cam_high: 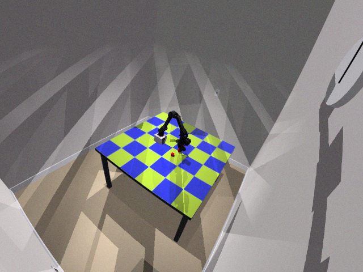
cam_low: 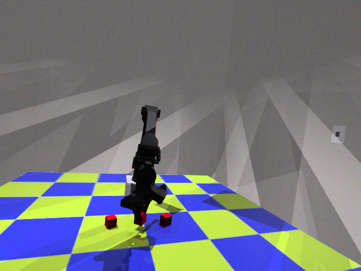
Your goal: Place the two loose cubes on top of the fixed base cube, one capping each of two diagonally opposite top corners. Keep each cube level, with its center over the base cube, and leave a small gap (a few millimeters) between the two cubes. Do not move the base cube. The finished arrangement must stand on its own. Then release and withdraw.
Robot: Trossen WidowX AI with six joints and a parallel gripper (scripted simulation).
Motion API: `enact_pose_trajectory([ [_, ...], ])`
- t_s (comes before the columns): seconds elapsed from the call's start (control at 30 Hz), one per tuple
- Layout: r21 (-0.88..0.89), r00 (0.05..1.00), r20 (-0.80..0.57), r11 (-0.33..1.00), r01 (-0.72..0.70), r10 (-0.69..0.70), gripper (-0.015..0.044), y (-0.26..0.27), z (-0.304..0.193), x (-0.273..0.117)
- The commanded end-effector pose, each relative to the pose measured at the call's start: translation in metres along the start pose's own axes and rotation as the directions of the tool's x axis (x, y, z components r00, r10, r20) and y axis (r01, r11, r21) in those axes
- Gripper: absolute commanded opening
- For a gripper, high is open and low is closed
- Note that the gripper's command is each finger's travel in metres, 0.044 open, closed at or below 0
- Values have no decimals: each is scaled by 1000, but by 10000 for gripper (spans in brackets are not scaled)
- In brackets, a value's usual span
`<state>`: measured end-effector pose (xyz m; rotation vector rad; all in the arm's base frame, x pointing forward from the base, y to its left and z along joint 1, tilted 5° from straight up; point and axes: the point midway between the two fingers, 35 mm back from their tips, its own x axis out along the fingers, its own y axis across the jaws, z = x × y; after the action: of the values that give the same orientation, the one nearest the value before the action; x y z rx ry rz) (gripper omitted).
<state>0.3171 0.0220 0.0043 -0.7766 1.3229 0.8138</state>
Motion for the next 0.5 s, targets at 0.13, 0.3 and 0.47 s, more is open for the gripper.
enact_pose_trajectory([
  [0.13,1,1000,0,1000,8,-8,105,-4,1,-27],
  [0.3,1,1000,0,1000,8,-8,105,-4,1,-43],
  [0.47,1,1000,0,1000,8,-8,105,-3,1,-59],
])
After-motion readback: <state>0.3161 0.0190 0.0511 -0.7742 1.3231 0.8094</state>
